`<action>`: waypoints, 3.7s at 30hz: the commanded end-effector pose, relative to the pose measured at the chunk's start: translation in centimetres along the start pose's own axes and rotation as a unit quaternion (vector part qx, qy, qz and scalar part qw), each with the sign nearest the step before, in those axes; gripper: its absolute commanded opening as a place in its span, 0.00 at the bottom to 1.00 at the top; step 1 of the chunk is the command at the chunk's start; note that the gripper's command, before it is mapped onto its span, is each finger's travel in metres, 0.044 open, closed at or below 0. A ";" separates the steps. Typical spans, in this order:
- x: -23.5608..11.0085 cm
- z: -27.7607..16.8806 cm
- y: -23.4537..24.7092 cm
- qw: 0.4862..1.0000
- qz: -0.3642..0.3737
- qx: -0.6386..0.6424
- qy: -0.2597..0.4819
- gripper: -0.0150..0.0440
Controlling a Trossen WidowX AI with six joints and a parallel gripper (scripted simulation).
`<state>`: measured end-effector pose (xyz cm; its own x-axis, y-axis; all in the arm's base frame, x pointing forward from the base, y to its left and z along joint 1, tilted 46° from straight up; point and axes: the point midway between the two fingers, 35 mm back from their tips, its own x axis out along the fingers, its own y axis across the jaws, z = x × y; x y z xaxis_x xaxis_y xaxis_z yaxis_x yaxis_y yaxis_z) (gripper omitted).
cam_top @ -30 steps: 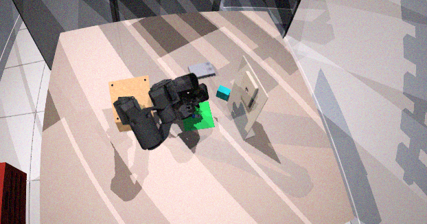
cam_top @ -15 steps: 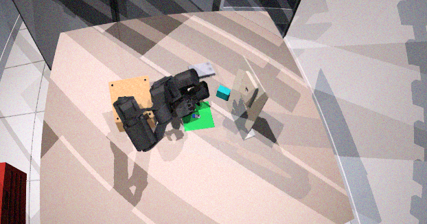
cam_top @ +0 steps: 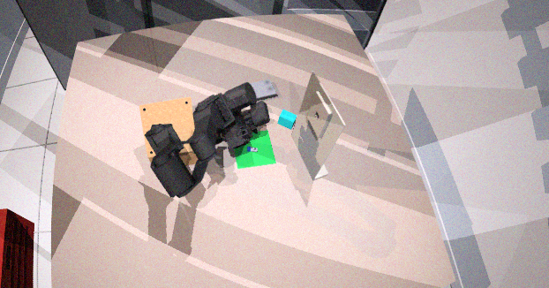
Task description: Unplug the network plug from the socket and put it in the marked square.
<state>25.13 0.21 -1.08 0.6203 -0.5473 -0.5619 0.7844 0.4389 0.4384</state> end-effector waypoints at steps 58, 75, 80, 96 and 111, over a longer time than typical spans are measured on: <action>-6.1 0.2 3.8 1.000 0.004 0.000 -0.001 0.52; -10.4 0.1 6.7 1.000 0.005 0.002 -0.001 0.52; -11.8 0.4 7.4 1.000 0.008 0.002 -0.003 0.52; -13.2 0.6 8.0 1.000 0.010 0.003 -0.006 0.96; -13.2 0.6 8.0 1.000 0.010 0.003 -0.006 1.00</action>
<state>23.21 10.48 10.24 0.6341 -0.5455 -0.5480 0.7732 0.4480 0.4488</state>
